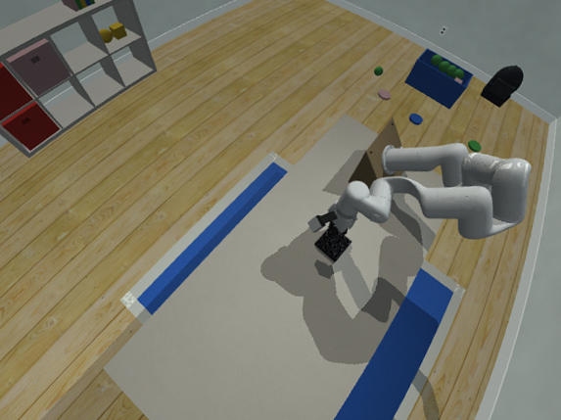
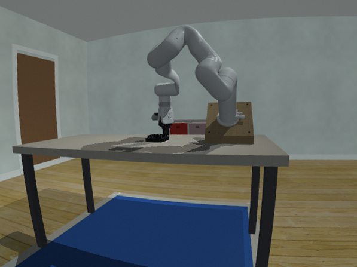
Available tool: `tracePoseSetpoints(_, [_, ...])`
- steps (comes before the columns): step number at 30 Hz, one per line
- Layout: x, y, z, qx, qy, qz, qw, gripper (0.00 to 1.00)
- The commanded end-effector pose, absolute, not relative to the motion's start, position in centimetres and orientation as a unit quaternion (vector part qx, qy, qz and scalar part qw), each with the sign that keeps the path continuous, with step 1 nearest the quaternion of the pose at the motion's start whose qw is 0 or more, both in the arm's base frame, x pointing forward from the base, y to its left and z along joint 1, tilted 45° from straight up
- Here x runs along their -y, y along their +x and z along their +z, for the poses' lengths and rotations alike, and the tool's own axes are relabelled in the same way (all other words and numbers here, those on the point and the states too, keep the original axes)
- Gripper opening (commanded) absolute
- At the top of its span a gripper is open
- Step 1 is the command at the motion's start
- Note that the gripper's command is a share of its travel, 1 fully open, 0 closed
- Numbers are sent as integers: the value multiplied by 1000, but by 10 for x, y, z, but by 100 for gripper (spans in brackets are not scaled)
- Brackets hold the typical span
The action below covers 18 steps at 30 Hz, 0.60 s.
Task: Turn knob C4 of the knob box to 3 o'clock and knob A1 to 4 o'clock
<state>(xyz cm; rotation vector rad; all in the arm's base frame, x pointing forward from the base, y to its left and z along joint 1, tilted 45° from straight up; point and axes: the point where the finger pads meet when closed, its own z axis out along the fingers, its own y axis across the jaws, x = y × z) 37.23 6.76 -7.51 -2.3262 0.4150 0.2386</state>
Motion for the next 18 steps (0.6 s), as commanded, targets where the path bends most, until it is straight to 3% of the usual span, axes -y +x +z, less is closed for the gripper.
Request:
tracePoseSetpoints(1, [-67, 374, -75, -196, -902, 108, 369, 8])
tracePoseSetpoints(18, [-67, 374, -75, -368, -847, 178, 341, 8])
